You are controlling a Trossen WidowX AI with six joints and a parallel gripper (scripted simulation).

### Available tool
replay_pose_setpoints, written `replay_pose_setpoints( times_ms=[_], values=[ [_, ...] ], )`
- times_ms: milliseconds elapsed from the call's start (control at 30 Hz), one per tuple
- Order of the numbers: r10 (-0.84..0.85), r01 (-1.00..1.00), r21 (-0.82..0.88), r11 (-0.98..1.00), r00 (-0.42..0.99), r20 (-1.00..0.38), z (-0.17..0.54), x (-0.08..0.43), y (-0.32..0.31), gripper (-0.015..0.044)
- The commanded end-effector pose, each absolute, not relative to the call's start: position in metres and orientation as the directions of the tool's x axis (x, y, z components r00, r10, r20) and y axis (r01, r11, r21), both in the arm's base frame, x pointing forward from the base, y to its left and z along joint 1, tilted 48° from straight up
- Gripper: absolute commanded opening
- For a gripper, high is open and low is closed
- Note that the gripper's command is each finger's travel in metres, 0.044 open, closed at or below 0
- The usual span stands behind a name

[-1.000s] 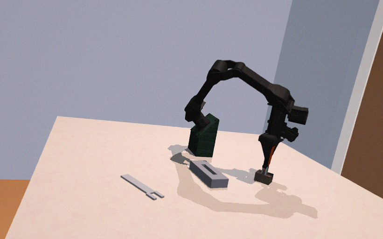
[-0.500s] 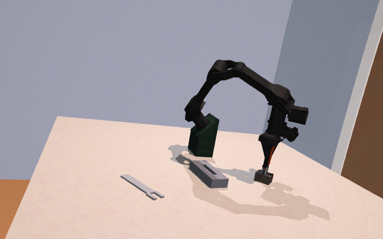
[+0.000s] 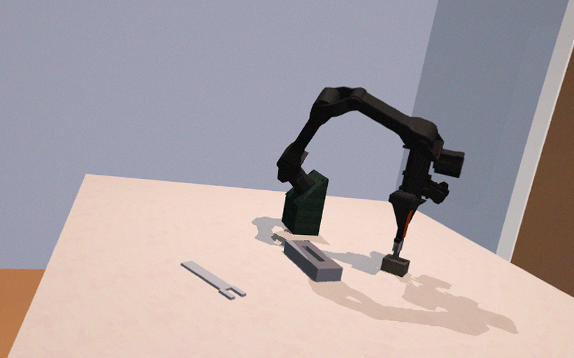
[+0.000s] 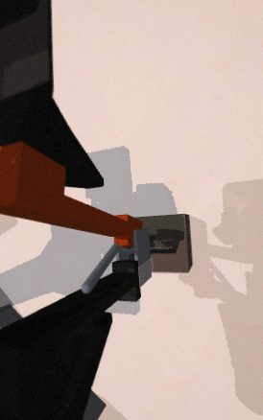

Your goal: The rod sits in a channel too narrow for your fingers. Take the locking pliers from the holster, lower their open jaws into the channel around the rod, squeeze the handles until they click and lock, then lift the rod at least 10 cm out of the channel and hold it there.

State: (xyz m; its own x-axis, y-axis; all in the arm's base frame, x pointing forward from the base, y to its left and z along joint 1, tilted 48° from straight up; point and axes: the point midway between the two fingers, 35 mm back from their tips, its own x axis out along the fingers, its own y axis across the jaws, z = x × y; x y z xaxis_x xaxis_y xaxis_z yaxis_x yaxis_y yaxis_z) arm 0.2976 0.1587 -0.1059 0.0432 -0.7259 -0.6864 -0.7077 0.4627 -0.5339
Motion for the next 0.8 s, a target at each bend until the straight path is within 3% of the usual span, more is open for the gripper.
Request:
replay_pose_setpoints(
  times_ms=[0, 767],
  values=[
    [-0.716, -0.703, -0.533, 0.47, 0.049, -0.696, -0.098, 0.298, 0.168, 0.0316],
    [-0.711, -0.649, -0.563, 0.512, 0.049, -0.702, -0.071, 0.307, 0.154, 0.0316]
  ],
)
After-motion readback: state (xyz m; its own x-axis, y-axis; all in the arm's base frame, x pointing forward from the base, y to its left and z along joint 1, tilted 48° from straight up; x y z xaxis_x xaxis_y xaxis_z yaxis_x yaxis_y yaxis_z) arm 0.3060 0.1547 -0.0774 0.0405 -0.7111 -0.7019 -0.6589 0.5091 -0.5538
